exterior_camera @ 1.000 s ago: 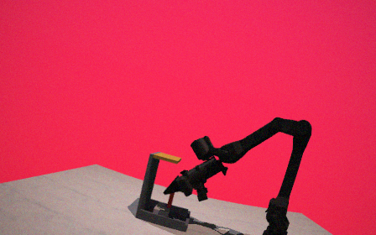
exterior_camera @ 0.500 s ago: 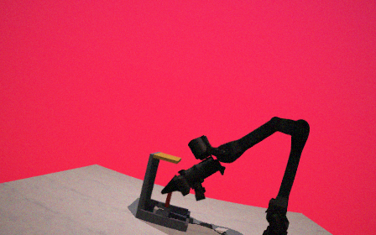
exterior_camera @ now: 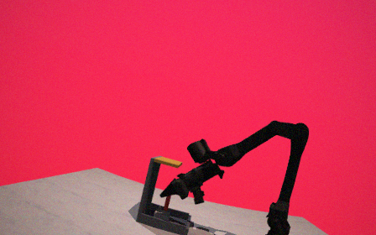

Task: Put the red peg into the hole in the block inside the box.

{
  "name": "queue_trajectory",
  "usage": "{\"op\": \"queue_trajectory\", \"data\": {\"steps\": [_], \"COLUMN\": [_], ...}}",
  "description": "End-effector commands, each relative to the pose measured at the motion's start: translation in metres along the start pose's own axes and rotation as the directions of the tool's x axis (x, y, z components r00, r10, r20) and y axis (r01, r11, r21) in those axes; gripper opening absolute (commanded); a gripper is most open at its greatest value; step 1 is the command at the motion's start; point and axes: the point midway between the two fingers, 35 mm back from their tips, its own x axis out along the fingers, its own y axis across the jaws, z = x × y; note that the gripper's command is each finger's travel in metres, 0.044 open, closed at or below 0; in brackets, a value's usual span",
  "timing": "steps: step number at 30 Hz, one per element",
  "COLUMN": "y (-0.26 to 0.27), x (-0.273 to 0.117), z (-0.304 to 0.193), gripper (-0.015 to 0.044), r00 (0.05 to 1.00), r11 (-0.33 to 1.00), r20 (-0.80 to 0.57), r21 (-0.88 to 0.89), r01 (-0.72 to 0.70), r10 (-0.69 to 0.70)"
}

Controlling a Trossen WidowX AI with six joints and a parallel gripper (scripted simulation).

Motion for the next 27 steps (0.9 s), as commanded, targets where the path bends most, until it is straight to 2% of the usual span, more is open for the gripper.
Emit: {"op": "queue_trajectory", "data": {"steps": [1, 27], "y": [0.002, 0.002], "x": [0.002, 0.014], "z": [-0.002, 0.009], "gripper": [0.0000, 0.0000], "r00": [1.000, 1.000], "r11": [1.000, 1.000], "r20": [0.000, 0.000], "r21": [0.006, 0.006], "r01": [-0.004, -0.004], "r10": [0.004, 0.004]}}
